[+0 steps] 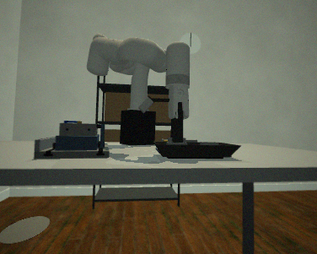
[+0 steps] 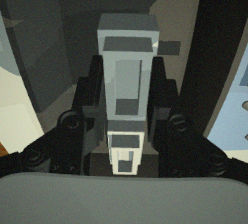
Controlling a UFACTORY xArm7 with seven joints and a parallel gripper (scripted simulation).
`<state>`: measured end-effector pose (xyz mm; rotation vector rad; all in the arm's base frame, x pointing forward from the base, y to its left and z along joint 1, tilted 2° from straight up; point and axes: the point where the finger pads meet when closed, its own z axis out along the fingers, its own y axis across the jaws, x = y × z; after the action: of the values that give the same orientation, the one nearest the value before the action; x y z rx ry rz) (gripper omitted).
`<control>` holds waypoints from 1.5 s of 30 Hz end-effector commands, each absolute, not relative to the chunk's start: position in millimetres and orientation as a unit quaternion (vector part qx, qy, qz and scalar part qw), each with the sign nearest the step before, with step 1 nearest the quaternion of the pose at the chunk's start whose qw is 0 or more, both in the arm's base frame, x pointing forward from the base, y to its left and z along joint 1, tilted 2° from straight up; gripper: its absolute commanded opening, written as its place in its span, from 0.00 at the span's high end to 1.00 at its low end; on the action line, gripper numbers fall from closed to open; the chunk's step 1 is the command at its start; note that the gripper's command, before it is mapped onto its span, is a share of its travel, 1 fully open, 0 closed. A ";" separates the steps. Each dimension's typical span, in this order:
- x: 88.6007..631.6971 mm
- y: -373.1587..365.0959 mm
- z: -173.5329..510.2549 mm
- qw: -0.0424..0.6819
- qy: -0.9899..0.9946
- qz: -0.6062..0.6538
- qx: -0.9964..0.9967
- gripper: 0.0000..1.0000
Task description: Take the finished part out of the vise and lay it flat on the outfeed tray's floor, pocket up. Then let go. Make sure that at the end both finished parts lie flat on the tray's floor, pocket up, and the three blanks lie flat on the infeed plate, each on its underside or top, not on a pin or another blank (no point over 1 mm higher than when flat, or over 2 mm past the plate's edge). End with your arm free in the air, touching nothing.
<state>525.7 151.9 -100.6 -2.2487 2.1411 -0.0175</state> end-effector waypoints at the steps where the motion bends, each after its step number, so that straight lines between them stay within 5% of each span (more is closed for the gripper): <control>1: 527.2 152.5 -99.3 0.020 0.689 -0.006 -0.724 1.00; 43: 527.7 152.7 -109.2 0.020 0.689 -0.006 -0.724 1.00; 44: 527.7 152.7 -109.2 0.020 0.689 -0.006 -0.724 0.31; 45: 527.7 152.7 -109.2 0.020 0.689 -0.006 -0.724 0.31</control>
<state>526.3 152.2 -111.3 -2.2485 2.1409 -0.0176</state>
